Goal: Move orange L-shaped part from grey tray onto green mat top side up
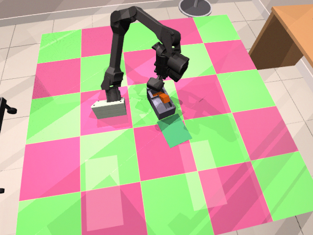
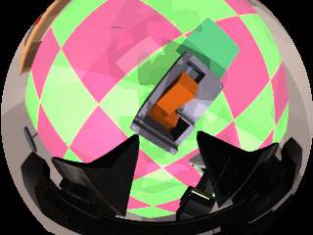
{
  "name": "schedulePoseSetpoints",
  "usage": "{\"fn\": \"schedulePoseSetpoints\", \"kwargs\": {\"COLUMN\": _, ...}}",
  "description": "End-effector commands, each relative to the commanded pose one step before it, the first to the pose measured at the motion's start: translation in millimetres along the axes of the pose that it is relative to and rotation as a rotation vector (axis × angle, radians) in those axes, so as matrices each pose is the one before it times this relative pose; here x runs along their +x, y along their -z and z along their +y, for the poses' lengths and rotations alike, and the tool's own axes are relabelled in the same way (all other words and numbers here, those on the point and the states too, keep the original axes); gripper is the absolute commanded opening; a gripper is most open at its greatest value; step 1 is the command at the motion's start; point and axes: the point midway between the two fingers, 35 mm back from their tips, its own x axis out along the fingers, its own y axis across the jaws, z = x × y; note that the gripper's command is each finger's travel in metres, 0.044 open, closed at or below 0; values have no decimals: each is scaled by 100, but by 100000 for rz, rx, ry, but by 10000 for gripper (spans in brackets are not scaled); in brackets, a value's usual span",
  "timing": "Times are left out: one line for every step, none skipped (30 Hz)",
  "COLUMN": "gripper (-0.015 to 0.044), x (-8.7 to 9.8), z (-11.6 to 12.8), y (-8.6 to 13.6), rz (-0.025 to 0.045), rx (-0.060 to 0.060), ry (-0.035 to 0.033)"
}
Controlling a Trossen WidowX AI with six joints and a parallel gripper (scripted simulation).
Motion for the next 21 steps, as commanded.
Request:
{"fn": "schedulePoseSetpoints", "kwargs": {"gripper": 280, "x": -219, "z": -1774, "y": -2450, "rz": -468, "rx": 53991, "ry": 476}}
{"fn": "schedulePoseSetpoints", "kwargs": {"gripper": 280, "x": 14, "z": -47, "y": -396, "rz": 51, "rx": 7949, "ry": 48}}
{"fn": "schedulePoseSetpoints", "kwargs": {"gripper": 280, "x": 10, "z": -11, "y": -242, "rz": 30, "rx": 4817, "ry": 31}}
{"fn": "schedulePoseSetpoints", "kwargs": {"gripper": 280, "x": 4, "z": 0, "y": -81, "rz": 10, "rx": 1608, "ry": 11}}
{"fn": "schedulePoseSetpoints", "kwargs": {"gripper": 280, "x": 0, "z": 0, "y": 0, "rz": 0, "rx": 0, "ry": 0}}
{"fn": "schedulePoseSetpoints", "kwargs": {"gripper": 280, "x": 0, "z": 0, "y": 0, "rz": 0, "rx": 0, "ry": 0}}
{"fn": "schedulePoseSetpoints", "kwargs": {"gripper": 280, "x": 0, "z": 0, "y": 0, "rz": 0, "rx": 0, "ry": 0}}
{"fn": "schedulePoseSetpoints", "kwargs": {"gripper": 280, "x": 0, "z": 0, "y": 0, "rz": 0, "rx": 0, "ry": 0}}
{"fn": "schedulePoseSetpoints", "kwargs": {"gripper": 280, "x": 0, "z": 0, "y": 0, "rz": 0, "rx": 0, "ry": 0}}
{"fn": "schedulePoseSetpoints", "kwargs": {"gripper": 280, "x": 0, "z": 0, "y": 0, "rz": 0, "rx": 0, "ry": 0}}
{"fn": "schedulePoseSetpoints", "kwargs": {"gripper": 280, "x": 0, "z": 0, "y": 0, "rz": 0, "rx": 0, "ry": 0}}
{"fn": "schedulePoseSetpoints", "kwargs": {"gripper": 280, "x": 101, "z": 5, "y": -4, "rz": -3, "rx": 0, "ry": -2}}
{"fn": "schedulePoseSetpoints", "kwargs": {"gripper": 280, "x": 212, "z": 10, "y": -7, "rz": -5, "rx": -1, "ry": -3}}
{"fn": "schedulePoseSetpoints", "kwargs": {"gripper": 280, "x": 281, "z": 11, "y": -7, "rz": -5, "rx": -2, "ry": -5}}
{"fn": "schedulePoseSetpoints", "kwargs": {"gripper": 280, "x": 366, "z": 11, "y": -6, "rz": -2, "rx": -3, "ry": -7}}
{"fn": "schedulePoseSetpoints", "kwargs": {"gripper": 280, "x": 471, "z": 8, "y": -2, "rz": 3, "rx": -6, "ry": -9}}
{"fn": "schedulePoseSetpoints", "kwargs": {"gripper": 280, "x": 457, "z": 1, "y": 4, "rz": 9, "rx": -7, "ry": -9}}
{"fn": "schedulePoseSetpoints", "kwargs": {"gripper": 280, "x": 461, "z": -5, "y": 10, "rz": 16, "rx": -8, "ry": -10}}
{"fn": "schedulePoseSetpoints", "kwargs": {"gripper": 280, "x": 394, "z": -10, "y": 13, "rz": 18, "rx": -8, "ry": -9}}
{"fn": "schedulePoseSetpoints", "kwargs": {"gripper": 280, "x": 250, "z": -9, "y": 11, "rz": 14, "rx": -6, "ry": -6}}
{"fn": "schedulePoseSetpoints", "kwargs": {"gripper": 280, "x": 28, "z": 2, "y": -2, "rz": -2, "rx": 0, "ry": 0}}
